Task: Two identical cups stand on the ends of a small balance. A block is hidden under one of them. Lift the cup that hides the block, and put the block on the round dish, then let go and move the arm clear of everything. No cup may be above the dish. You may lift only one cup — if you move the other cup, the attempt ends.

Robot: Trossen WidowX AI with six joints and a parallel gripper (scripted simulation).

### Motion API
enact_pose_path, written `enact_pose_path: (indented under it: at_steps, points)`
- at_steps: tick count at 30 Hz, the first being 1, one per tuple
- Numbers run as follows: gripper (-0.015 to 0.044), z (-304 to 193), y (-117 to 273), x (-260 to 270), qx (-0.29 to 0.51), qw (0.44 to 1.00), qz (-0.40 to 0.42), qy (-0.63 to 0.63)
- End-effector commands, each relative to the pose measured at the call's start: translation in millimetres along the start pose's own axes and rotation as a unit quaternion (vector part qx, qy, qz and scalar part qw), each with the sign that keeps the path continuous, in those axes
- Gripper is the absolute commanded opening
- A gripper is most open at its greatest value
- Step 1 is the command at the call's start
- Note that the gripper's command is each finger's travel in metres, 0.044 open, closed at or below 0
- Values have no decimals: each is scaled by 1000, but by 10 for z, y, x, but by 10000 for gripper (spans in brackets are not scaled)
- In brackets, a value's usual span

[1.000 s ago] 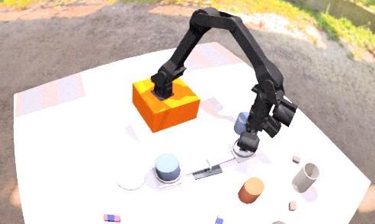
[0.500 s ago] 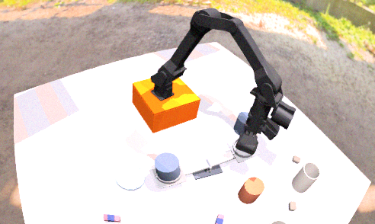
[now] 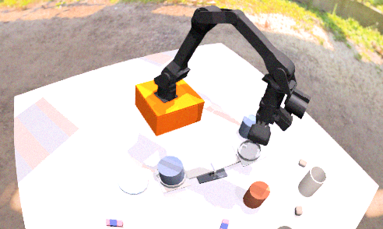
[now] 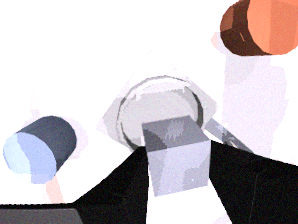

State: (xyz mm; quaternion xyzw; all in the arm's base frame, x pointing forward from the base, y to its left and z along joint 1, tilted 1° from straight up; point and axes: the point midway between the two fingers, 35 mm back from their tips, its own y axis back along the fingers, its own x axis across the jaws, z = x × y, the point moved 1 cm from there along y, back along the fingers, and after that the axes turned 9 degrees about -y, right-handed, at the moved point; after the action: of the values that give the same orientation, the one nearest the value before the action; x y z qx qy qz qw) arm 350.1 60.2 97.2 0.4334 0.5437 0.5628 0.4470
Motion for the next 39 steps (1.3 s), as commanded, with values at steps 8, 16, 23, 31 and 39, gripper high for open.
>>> enact_pose_path:
  at_steps: [8, 16, 23, 31, 39]
  points:
    - [0, -31, 399, -25, -4, 1000, 0, -2]
    - [0, -71, 322, -338, -5, 1000, -1, -6]
    - [0, -120, 263, -589, -8, 1000, -3, -5]
    - [0, -210, 191, -891, -9, 1000, -6, -5]
    - [0, -335, 115, -1191, -9, 1000, -9, -8]
